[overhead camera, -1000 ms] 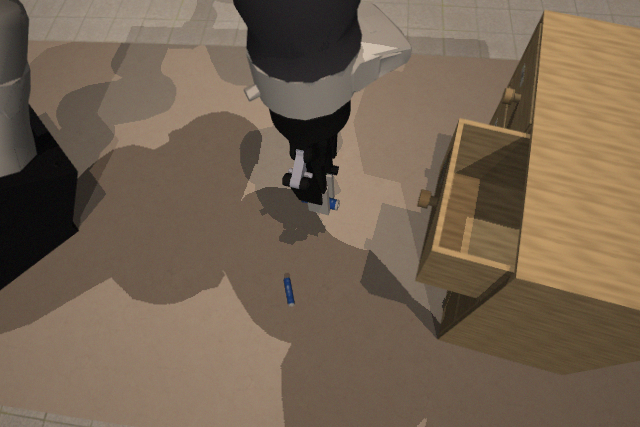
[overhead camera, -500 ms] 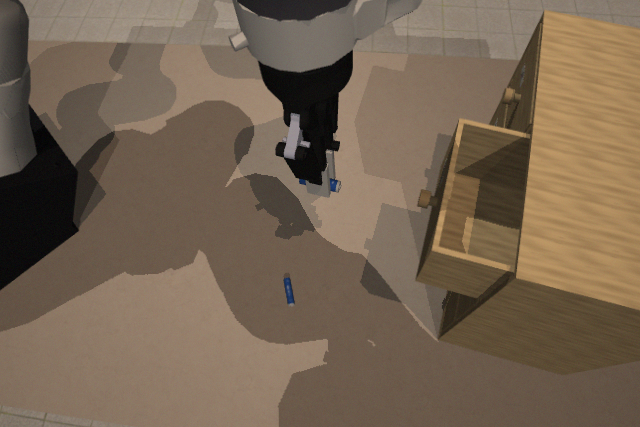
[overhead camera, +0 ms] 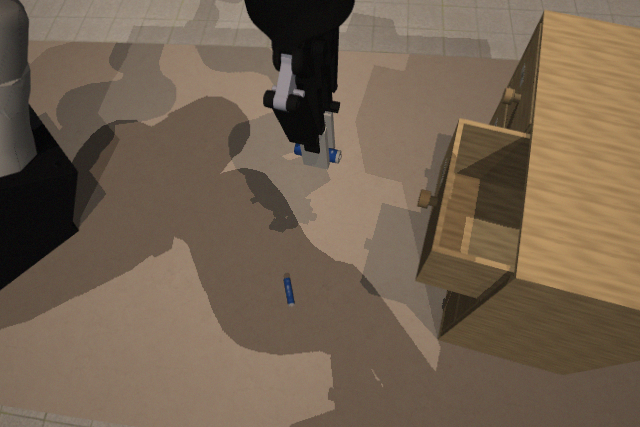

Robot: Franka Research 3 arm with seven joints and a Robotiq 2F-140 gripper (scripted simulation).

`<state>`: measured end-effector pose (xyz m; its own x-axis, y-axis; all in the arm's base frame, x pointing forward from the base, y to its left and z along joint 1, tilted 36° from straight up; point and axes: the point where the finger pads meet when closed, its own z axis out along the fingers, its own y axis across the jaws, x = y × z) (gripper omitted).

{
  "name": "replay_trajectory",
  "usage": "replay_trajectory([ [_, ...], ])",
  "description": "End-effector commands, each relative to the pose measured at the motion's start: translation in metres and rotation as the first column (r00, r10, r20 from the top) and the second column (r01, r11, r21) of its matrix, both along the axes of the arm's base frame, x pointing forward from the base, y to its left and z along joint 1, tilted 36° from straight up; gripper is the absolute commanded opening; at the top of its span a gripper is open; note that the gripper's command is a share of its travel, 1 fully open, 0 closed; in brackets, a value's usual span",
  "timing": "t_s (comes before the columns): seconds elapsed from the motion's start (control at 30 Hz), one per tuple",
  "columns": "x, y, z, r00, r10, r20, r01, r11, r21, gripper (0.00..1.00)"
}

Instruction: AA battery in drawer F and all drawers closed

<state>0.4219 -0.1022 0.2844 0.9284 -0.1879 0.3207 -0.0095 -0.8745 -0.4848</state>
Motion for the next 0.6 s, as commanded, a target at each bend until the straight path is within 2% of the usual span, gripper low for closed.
replay_trajectory([
  [0.0, -0.013, -0.002, 0.014, 1.0, 0.006, -0.022, -0.006, 1.0, 0.02, 0.06],
  [0.23, -0.023, -0.016, 0.038, 1.0, 0.006, -0.022, -0.006, 1.0, 0.02, 0.06],
  [0.57, -0.03, -0.025, 0.054, 1.0, 0.006, -0.022, -0.006, 1.0, 0.02, 0.06],
])
